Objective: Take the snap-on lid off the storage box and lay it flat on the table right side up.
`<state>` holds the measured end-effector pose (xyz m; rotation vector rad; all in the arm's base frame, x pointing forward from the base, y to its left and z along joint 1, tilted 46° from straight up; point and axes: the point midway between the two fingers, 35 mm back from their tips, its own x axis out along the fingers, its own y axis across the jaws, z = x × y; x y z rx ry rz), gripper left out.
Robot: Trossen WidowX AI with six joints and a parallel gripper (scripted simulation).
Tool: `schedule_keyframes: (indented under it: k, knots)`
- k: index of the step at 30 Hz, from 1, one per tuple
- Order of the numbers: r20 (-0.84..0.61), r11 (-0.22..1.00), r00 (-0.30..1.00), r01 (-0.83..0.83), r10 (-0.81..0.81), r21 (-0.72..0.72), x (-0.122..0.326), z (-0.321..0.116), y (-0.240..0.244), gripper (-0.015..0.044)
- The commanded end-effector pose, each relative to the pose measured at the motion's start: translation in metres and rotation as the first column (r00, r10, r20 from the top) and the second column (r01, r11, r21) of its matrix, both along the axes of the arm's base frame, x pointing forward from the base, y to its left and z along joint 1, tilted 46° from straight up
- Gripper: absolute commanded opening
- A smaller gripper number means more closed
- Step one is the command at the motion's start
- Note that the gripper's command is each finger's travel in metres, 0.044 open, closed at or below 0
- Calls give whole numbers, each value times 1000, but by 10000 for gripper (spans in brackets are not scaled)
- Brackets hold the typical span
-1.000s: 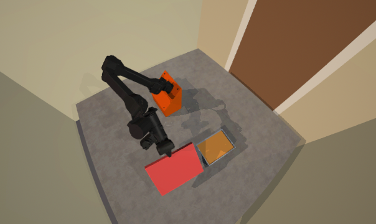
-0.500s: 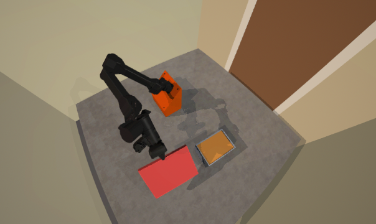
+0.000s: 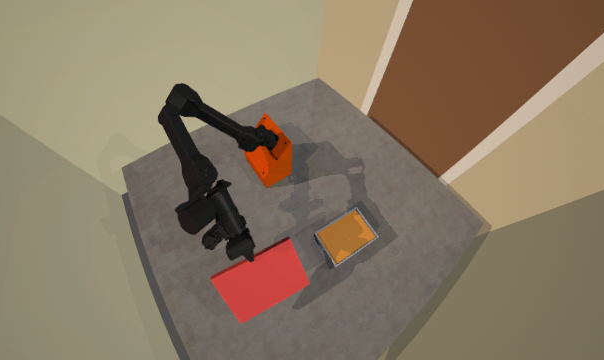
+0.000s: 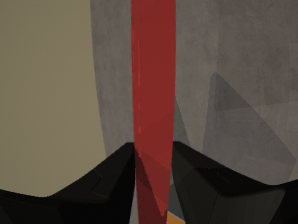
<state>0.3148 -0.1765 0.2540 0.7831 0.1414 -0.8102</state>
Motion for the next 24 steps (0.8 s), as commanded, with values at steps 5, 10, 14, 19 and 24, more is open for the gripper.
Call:
schedule_keyframes:
  k: [5,10,14,19,24]
  knots:
    - [14,1000,1000,-17,17,-5,1,11,-1,0]
    - [14,1000,1000,-17,17,-5,0,9,-2,0]
    - [14,1000,1000,-17,17,-5,-1,4,-5,0]
    - [14,1000,1000,-17,17,-6,-2,-1,-9,0]
    - [14,1000,1000,-17,17,-6,-3,-5,-13,0]
